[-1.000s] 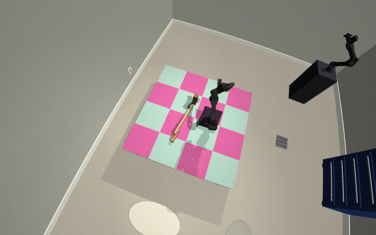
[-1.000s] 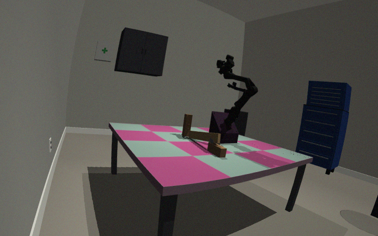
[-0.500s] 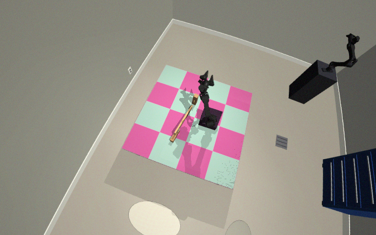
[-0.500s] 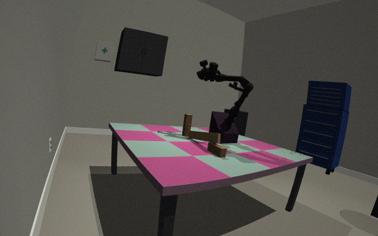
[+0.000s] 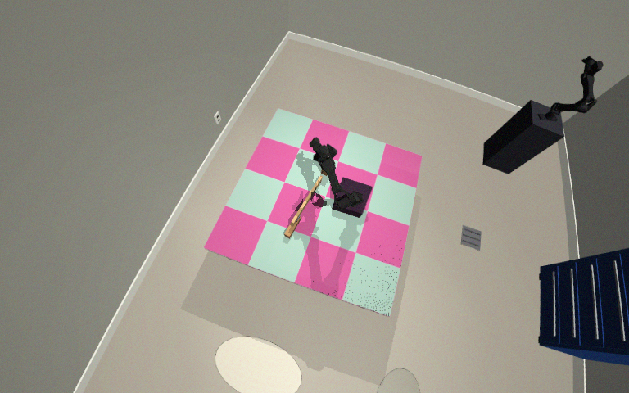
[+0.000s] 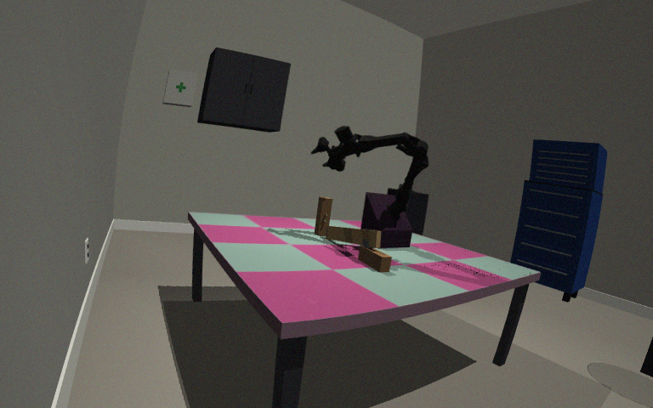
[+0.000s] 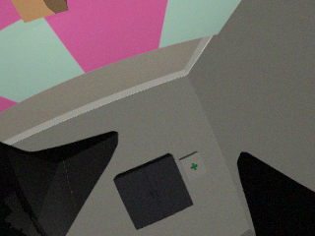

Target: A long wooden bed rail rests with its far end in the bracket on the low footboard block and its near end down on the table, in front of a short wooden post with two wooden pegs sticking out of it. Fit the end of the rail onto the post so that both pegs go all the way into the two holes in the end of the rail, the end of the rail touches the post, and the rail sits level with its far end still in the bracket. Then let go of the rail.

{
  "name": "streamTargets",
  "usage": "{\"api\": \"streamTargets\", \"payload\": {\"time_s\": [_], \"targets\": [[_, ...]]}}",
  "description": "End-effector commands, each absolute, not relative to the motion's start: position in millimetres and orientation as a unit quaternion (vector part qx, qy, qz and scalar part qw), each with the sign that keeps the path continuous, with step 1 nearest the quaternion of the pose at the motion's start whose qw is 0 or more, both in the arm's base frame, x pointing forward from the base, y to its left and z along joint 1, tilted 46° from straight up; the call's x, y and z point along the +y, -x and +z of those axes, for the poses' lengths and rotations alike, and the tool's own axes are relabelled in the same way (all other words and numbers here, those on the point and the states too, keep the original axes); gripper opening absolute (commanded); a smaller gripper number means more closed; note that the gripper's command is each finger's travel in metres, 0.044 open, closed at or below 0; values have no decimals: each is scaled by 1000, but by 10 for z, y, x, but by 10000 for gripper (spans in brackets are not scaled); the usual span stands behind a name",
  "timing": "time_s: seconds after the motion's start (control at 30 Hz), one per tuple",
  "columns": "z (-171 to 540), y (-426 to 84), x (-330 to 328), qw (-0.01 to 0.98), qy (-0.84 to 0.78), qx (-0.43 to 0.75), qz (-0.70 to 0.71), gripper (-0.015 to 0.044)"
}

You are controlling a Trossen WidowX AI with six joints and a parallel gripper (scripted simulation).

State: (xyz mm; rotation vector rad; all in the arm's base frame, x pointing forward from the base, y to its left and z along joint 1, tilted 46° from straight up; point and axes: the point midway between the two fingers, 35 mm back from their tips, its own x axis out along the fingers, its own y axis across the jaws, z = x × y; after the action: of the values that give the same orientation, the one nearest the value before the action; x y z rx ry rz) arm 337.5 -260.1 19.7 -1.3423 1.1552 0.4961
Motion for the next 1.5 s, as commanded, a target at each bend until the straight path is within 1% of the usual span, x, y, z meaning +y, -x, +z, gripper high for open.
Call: {"api": "streamTargets", "payload": {"time_s": [0.0, 0.27, 0.43, 0.5, 0.83, 1.47], "targets": [[-105, -3445, -1912, 637, 532, 447, 332, 440], [-339, -3270, -664, 665, 394, 359, 523, 440], [-289, -3012, 89, 664, 265, 316, 624, 440], [-253, -2940, 261, 661, 229, 308, 644, 440], [-289, -2968, 258, 661, 224, 308, 647, 440], [-511, -2981, 472, 661, 225, 308, 646, 440]]}}
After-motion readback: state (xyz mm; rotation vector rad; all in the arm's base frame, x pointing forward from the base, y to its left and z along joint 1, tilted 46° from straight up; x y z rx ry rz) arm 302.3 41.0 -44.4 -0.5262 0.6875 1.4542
